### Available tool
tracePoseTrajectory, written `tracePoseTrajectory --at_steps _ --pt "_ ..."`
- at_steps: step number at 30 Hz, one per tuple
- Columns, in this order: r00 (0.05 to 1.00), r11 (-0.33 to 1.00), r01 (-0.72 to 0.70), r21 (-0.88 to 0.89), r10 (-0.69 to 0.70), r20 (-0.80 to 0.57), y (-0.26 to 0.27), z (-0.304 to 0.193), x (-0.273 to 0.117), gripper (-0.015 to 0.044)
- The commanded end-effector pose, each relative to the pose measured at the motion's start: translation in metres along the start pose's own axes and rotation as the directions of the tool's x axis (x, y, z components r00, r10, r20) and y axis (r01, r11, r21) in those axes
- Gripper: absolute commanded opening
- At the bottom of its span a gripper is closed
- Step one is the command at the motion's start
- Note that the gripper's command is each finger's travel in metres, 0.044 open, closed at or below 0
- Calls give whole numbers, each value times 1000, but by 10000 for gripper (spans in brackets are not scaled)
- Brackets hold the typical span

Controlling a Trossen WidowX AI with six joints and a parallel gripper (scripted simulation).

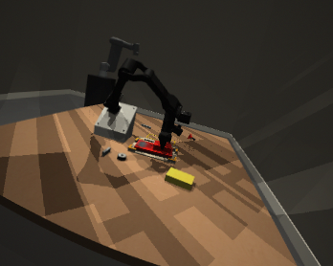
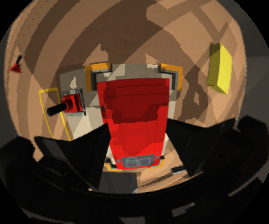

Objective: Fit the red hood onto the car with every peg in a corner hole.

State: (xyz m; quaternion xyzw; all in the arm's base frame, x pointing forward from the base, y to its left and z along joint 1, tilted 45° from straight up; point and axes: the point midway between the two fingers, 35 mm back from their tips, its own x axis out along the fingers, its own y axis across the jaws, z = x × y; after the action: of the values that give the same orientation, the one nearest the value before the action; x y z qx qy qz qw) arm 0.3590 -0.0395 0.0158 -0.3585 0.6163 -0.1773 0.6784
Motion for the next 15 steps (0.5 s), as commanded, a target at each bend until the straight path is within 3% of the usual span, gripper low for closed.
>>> tracePoseTrajectory --at_steps 1,15 --pt "1000 1000 0 0 0 0 0 0 0 26" --pt "1000 1000 0 0 0 0 0 0 0 394"
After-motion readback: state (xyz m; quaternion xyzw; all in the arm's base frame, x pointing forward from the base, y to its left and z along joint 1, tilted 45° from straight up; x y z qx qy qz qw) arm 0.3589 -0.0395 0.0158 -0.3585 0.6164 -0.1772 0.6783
